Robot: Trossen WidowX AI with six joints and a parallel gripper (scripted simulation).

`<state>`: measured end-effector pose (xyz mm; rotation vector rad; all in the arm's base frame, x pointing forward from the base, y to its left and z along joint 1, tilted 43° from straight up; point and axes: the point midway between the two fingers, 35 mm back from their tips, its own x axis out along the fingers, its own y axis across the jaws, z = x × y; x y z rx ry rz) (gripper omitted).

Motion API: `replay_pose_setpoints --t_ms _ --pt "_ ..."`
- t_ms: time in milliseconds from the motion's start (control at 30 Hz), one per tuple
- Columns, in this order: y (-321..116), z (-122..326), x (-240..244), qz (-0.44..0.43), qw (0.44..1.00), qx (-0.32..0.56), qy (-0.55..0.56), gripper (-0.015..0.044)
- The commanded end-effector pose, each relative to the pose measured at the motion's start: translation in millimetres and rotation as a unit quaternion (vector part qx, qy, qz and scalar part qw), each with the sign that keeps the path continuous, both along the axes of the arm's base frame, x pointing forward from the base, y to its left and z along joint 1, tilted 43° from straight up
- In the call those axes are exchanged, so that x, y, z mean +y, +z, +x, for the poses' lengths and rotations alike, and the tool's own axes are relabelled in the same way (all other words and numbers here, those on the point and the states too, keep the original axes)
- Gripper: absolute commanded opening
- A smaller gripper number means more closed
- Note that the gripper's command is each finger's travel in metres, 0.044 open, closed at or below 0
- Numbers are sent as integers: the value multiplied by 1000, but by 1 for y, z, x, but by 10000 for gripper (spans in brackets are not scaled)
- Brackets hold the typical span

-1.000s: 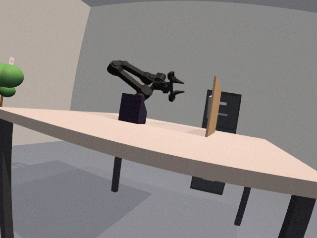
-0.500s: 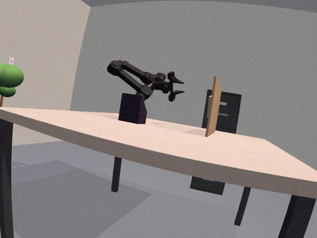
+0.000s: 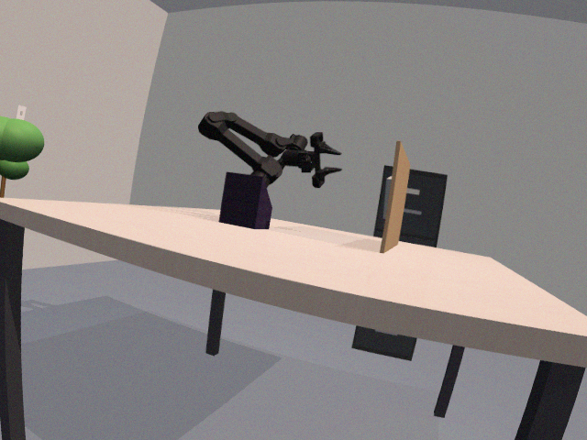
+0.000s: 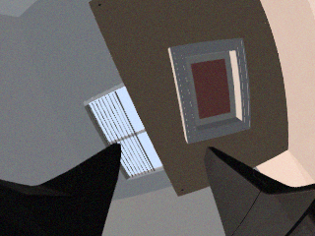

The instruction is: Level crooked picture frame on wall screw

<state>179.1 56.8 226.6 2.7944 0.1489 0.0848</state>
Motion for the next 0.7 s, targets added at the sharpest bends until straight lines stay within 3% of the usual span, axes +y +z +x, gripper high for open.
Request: replay_pose_setpoints --t_ms 0,433,667 --pt "-1 0 0 0 1000 1 -1 260" --pt "-10 51 42 -134 991 -20 21 260" --pt "-11 54 44 -142 989 -21 22 260"
